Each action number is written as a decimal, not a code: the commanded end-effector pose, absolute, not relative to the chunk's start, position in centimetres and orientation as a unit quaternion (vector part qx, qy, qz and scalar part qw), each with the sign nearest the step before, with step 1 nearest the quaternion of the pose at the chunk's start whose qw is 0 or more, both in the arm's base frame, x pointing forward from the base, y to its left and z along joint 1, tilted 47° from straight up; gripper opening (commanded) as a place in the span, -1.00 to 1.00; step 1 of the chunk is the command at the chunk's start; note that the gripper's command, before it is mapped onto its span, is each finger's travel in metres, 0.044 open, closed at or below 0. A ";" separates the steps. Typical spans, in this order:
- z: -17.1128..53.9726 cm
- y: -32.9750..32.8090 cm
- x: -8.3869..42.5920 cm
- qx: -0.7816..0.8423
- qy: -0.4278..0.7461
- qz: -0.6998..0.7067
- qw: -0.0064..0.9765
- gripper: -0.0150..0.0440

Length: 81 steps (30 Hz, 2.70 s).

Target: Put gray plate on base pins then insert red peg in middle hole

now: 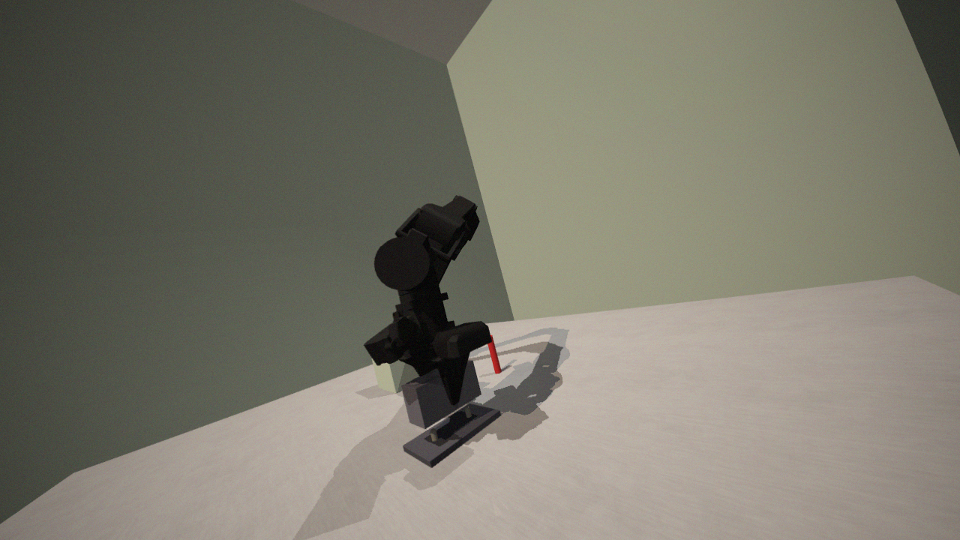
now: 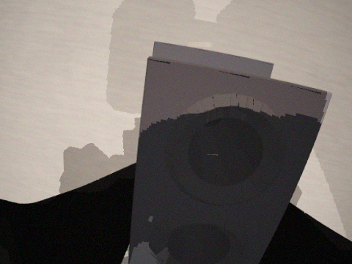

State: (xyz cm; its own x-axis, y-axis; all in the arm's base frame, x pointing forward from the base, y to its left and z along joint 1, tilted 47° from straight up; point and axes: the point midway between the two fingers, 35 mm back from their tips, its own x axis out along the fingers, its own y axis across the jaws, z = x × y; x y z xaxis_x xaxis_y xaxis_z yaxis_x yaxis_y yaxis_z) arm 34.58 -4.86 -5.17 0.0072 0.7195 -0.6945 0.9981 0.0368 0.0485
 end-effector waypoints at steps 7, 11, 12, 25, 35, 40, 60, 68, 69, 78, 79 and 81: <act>-6.4 -3.6 34.5 0.651 0.662 -0.244 0.282 -0.49; -6.7 -3.2 34.5 0.651 0.662 -0.243 0.282 -0.49; -6.8 -3.1 34.5 0.651 0.662 -0.243 0.282 -0.49; -6.4 -3.5 34.6 0.649 0.661 -0.243 0.286 -0.05; -6.4 -3.5 34.6 0.649 0.661 -0.243 0.286 0.84; -6.4 -3.5 34.6 0.649 0.661 -0.243 0.286 1.00; 1.6 -12.1 35.1 0.649 0.662 -0.244 0.284 1.00; 9.0 -6.3 31.3 0.622 0.681 -0.185 0.339 1.00; 9.9 -5.5 30.6 0.618 0.684 -0.177 0.346 1.00; 14.6 0.9 23.4 0.580 0.700 -0.105 0.403 1.00; 14.6 1.0 23.3 0.579 0.700 -0.104 0.404 1.00; 14.9 1.3 23.4 0.579 0.700 -0.104 0.404 1.00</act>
